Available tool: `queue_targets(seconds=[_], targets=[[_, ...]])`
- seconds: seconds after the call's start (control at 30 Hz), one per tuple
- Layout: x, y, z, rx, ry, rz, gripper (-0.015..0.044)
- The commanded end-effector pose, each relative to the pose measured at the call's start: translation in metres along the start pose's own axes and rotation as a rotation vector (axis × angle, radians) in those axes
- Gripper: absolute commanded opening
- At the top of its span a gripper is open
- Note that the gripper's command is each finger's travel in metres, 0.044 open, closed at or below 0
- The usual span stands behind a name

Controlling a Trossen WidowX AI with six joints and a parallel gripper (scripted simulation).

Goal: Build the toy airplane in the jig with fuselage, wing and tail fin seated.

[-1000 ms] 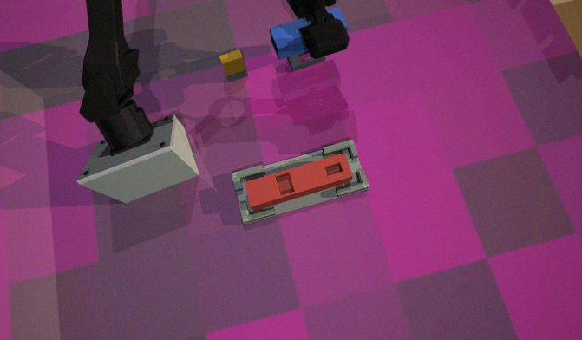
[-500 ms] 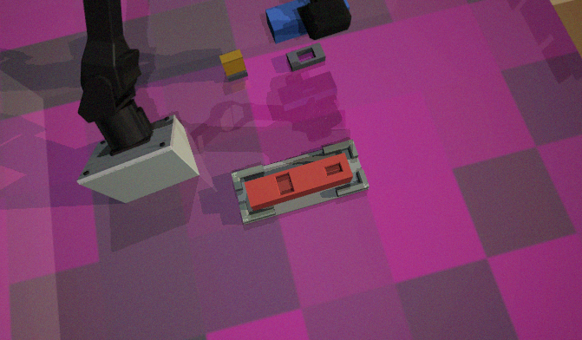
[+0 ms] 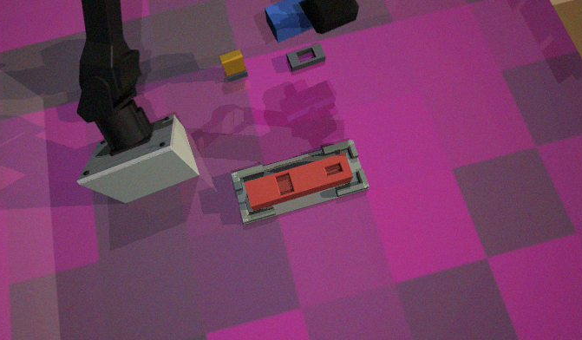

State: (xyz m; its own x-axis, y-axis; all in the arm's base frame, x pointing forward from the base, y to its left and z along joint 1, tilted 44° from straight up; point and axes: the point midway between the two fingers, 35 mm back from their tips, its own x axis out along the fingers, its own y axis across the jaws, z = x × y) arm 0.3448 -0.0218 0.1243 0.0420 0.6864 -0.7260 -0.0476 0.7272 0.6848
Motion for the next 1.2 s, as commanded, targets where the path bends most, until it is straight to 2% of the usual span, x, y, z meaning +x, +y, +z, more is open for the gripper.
queue_targets(seconds=[0.0,1.17], targets=[[0.002,-0.015,-0.003,-0.050,0.005,-0.006,0.0000],[0.012,-0.120,-0.047,-0.618,0.015,-0.031,0.0000]])
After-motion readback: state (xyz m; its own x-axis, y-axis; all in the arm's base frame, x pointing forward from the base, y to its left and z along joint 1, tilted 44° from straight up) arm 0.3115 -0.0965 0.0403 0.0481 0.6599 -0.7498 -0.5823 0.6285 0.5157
